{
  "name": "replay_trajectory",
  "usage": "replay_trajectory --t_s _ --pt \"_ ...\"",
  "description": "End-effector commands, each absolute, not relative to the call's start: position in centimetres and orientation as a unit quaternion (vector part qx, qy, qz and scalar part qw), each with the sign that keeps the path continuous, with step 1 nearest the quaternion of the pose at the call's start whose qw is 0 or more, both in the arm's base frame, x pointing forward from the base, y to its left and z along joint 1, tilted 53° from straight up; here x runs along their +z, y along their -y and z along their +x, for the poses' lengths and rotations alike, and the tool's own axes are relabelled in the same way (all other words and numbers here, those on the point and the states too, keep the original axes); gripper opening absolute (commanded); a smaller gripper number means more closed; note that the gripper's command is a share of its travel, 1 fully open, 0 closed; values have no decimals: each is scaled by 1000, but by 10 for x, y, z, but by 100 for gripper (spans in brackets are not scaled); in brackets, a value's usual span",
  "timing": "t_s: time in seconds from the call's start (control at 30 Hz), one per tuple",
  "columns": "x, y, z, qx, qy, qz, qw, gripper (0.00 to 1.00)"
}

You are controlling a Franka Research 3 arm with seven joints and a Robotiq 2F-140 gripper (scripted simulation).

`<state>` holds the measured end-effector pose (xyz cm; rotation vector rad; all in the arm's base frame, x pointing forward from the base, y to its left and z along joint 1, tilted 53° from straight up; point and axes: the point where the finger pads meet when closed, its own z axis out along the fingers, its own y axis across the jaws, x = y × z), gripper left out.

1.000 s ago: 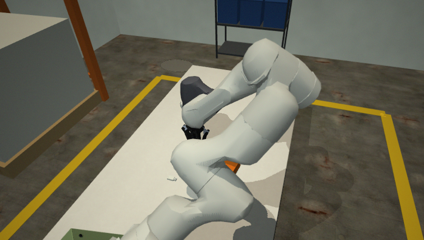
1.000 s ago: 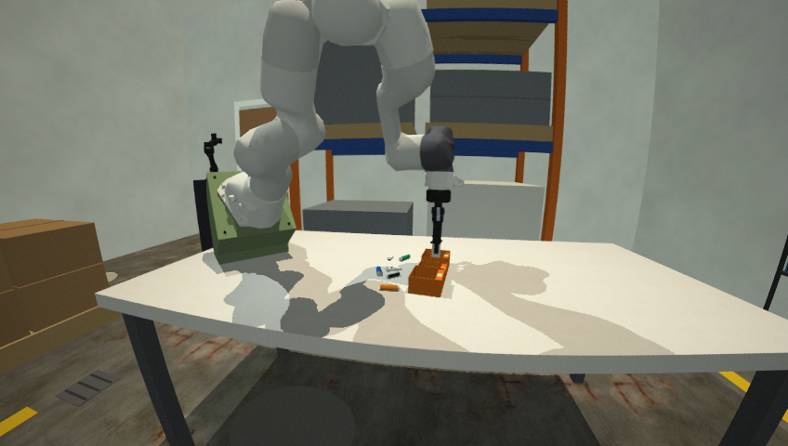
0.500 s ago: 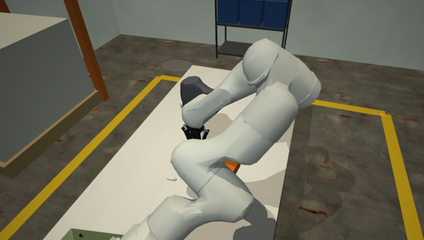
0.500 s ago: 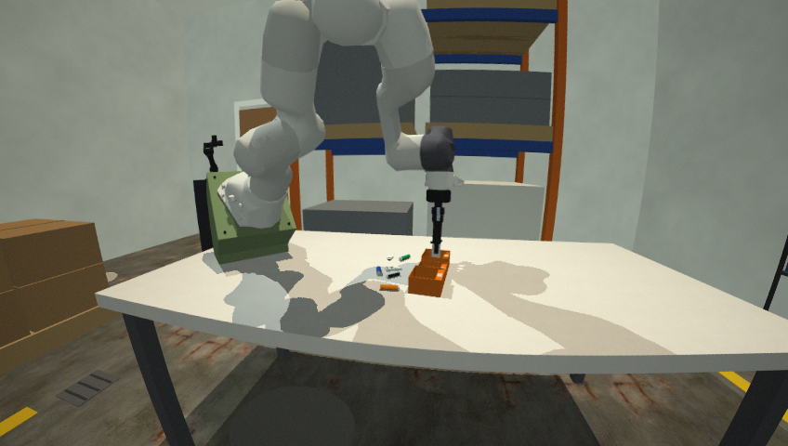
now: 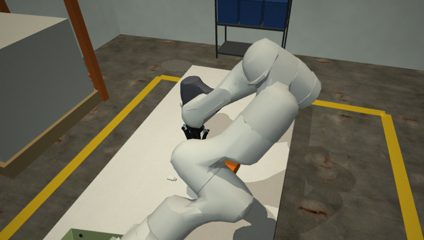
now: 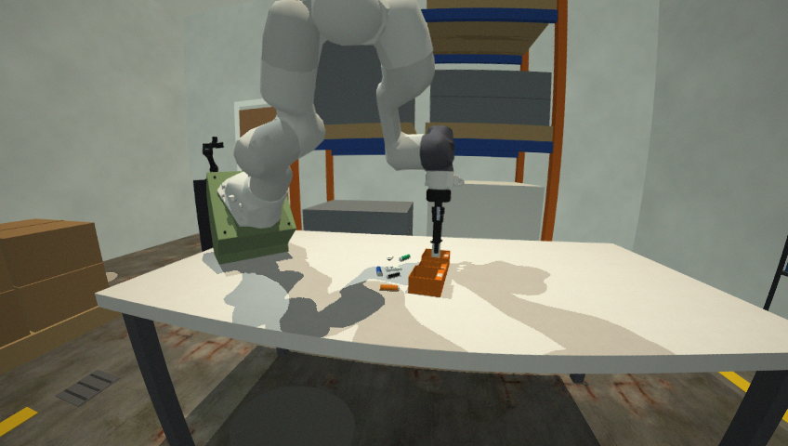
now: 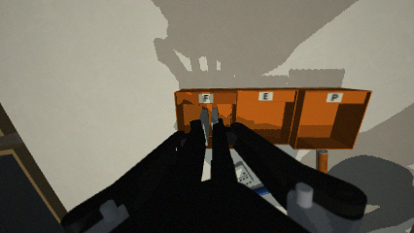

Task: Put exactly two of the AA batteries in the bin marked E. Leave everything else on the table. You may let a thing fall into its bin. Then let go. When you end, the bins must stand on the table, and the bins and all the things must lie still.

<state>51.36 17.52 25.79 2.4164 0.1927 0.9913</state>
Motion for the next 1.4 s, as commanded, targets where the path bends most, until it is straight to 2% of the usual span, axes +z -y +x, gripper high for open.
replay_trajectory --t_s 0.0,0.63,0.9,1.37 --pt "261 -178 510 366 -72 891 257 5" --pt "273 -187 497 366 -72 891 257 5" --pt "292 -200 475 366 -72 891 257 5" --pt "292 -200 474 366 -72 891 257 5"
